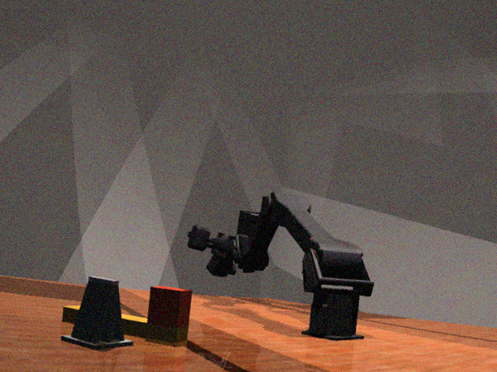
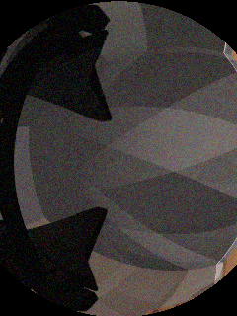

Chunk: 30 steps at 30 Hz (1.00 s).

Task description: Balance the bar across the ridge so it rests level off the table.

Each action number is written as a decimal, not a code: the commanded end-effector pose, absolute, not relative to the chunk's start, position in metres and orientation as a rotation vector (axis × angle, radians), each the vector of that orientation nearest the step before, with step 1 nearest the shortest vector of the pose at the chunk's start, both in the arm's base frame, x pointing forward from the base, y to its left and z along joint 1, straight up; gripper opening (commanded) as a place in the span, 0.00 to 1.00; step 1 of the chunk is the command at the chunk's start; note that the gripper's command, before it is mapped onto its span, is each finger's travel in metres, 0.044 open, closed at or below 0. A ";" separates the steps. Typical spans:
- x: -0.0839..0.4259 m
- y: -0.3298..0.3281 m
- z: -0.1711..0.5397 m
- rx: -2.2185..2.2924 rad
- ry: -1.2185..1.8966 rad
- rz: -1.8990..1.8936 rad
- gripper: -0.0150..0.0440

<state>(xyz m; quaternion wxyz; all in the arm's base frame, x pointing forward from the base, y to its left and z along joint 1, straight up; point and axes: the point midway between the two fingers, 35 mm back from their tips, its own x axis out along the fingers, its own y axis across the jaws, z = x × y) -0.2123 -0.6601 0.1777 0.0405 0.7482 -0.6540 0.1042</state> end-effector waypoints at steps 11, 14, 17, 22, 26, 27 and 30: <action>-0.121 -0.682 0.180 2.646 -2.074 0.586 0.79; -0.093 -0.685 0.179 2.752 -2.102 0.671 0.79; -0.064 -0.687 0.179 2.855 -2.132 0.754 0.79; -0.016 -0.686 0.177 3.009 -2.195 0.891 0.79; 0.020 -0.682 0.177 3.114 -2.261 1.000 0.79; 0.029 -0.680 0.176 3.139 -2.279 1.027 0.79; 0.056 -0.674 0.175 3.206 -2.339 1.107 0.79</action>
